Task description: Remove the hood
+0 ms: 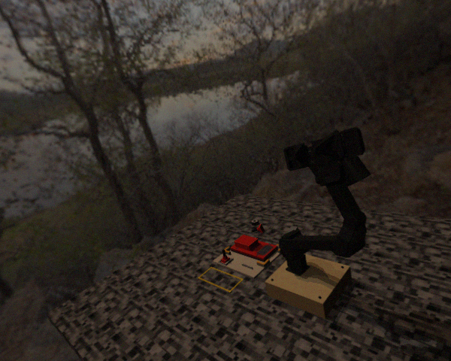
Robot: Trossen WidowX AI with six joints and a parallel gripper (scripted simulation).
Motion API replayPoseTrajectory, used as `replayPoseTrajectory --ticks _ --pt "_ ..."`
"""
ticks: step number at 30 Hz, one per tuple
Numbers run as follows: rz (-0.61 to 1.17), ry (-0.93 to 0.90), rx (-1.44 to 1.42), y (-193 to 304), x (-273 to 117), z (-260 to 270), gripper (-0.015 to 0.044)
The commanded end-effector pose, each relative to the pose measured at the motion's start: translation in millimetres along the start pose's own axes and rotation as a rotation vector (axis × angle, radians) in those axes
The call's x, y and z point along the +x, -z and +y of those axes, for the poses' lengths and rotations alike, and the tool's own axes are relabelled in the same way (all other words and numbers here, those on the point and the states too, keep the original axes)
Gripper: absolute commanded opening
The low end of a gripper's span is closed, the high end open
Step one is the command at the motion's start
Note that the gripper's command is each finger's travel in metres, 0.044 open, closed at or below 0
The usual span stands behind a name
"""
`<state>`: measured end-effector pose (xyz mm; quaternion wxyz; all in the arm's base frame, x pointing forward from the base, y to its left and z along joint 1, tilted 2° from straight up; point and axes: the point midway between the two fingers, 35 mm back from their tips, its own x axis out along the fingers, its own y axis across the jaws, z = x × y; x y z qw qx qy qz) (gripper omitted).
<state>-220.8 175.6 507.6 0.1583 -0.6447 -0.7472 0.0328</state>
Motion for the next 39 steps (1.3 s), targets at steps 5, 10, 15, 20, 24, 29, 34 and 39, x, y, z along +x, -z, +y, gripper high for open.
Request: replayPoseTrajectory --ticks 5,10,15,20,24,29,34,39 --pt "0.081 0.032 0.092 31.1 -2.0 17.6 0.0351" --pt "0.202 0.065 0.321 83.5 -12.2 50.8 0.044" --pt "0.335 0.09 0.544 131.7 -26.9 93.8 0.044" --pt "0.481 0.104 0.758 172.9 -46.2 145.9 0.044" --pt "0.622 0.102 0.877 198.3 -67.2 195.6 0.044" --pt "0.778 0.094 1.041 219.3 -93.4 253.0 0.044" --pt "0.921 0.051 1.117 228.7 -122.1 311.7 0.044" --pt "1.066 0.024 1.275 230.7 -148.2 365.8 0.044"
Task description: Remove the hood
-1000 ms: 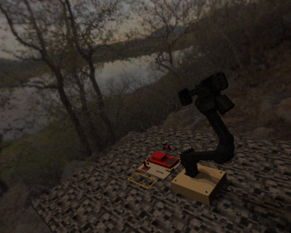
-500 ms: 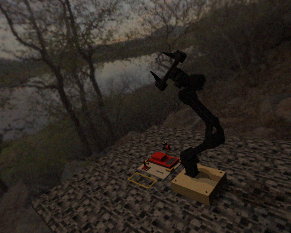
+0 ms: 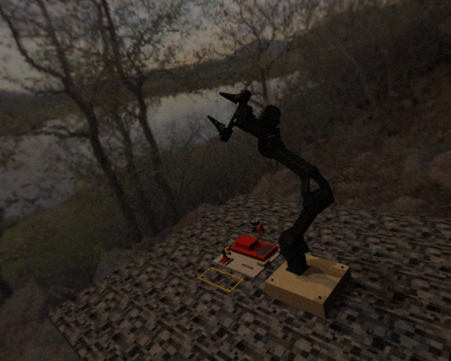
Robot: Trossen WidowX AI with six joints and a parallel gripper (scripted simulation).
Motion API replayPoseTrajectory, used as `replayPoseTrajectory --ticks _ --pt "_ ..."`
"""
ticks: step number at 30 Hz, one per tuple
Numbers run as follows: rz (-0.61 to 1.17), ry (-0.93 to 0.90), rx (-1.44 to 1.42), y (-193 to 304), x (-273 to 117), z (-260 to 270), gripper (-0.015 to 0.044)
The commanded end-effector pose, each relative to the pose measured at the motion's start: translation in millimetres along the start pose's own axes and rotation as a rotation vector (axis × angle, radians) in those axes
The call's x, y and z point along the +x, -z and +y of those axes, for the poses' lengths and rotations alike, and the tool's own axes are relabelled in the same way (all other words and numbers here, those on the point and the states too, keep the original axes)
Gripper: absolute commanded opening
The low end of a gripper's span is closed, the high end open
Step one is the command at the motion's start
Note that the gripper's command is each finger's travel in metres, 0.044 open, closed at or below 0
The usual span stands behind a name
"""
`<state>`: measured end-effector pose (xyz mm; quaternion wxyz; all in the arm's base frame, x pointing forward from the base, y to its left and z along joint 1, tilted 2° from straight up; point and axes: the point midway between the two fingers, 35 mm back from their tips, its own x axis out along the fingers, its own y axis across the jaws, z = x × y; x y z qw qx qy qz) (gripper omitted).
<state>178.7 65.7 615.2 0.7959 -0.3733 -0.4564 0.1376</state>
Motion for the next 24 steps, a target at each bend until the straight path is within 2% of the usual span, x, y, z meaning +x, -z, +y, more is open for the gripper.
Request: replayPoseTrajectory --ticks 1,13,24 --pt "0.116 -0.005 0.096 44.9 6.5 7.2 0.044" --pt "0.518 -0.009 0.379 185.2 0.4 53.6 0.044" --pt "1.027 -0.084 0.664 304.9 -57.1 139.7 0.044"
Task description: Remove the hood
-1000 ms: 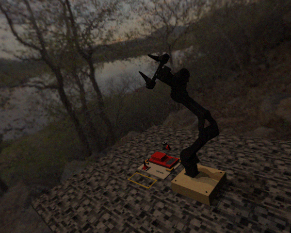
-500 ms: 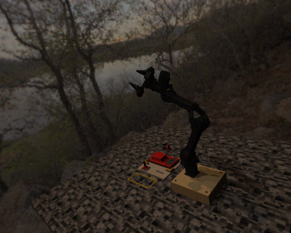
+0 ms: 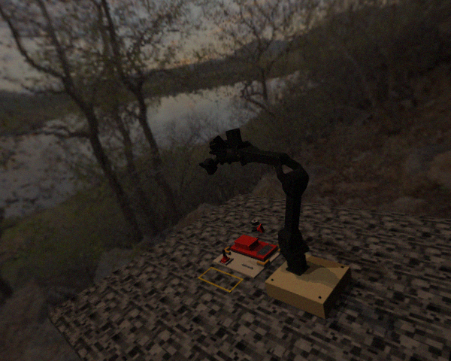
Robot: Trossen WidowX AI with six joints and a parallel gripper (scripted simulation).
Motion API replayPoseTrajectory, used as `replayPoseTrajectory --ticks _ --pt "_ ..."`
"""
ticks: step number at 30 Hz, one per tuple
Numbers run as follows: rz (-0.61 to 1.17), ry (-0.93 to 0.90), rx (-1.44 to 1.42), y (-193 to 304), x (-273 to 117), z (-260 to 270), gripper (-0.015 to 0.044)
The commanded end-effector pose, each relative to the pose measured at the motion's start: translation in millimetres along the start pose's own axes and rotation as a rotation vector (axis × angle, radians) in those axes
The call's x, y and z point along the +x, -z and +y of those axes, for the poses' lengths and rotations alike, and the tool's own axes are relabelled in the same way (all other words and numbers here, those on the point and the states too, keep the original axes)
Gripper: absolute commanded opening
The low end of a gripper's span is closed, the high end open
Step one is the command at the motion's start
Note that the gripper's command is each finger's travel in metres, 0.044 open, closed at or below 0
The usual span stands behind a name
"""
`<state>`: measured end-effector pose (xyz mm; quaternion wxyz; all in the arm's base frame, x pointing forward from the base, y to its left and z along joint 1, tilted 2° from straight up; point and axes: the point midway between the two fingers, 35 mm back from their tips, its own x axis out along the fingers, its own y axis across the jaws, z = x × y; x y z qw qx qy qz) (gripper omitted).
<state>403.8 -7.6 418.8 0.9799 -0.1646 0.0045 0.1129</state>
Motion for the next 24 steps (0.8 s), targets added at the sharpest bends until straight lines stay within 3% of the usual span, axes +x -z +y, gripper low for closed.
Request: replayPoseTrajectory --ticks 1,12,24 --pt "0.171 -0.011 0.082 47.0 17.4 3.4 0.044" --pt "0.753 -0.046 0.272 195.0 22.4 33.6 0.044" --pt "1.472 -0.1 0.354 318.0 -49.6 76.5 0.044"
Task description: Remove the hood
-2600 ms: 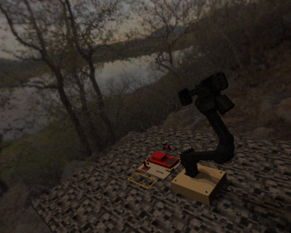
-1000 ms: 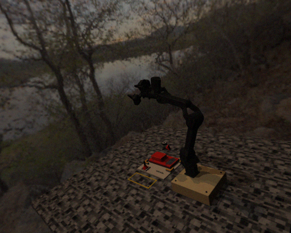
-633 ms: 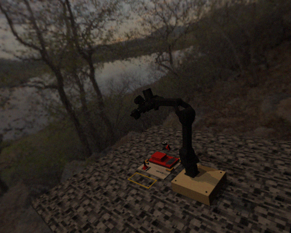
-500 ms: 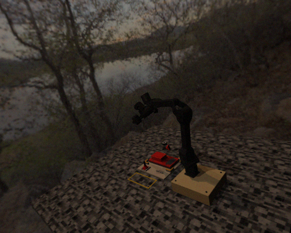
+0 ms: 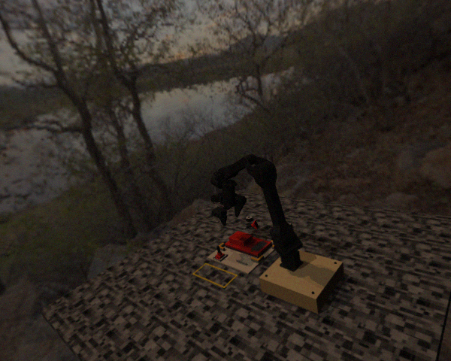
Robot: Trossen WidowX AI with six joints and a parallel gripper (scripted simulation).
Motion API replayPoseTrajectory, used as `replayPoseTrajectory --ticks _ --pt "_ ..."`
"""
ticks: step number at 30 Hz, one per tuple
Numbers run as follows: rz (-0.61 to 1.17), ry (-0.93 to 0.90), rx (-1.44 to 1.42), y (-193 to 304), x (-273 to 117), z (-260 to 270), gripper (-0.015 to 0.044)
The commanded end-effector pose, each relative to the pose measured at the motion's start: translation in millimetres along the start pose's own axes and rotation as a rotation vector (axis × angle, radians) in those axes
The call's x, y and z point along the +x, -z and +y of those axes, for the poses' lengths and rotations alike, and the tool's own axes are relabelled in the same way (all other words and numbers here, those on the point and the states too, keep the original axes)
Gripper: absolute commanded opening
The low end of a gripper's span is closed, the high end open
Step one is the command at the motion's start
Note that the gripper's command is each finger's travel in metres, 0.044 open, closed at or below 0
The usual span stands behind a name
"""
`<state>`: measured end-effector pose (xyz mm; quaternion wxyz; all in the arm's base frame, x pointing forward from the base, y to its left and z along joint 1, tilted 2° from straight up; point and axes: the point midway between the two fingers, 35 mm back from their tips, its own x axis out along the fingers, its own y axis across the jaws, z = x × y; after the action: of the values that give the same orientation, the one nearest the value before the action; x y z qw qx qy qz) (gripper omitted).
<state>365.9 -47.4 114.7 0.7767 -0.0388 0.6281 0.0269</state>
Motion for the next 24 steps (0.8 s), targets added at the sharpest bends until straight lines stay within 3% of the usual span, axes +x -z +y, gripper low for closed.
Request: replayPoseTrajectory --ticks 1,24 --pt "0.176 0.01 0.017 27.3 17.1 -1.6 0.044" --pt "0.186 0.011 0.017 32.2 30.3 -7.4 0.044"
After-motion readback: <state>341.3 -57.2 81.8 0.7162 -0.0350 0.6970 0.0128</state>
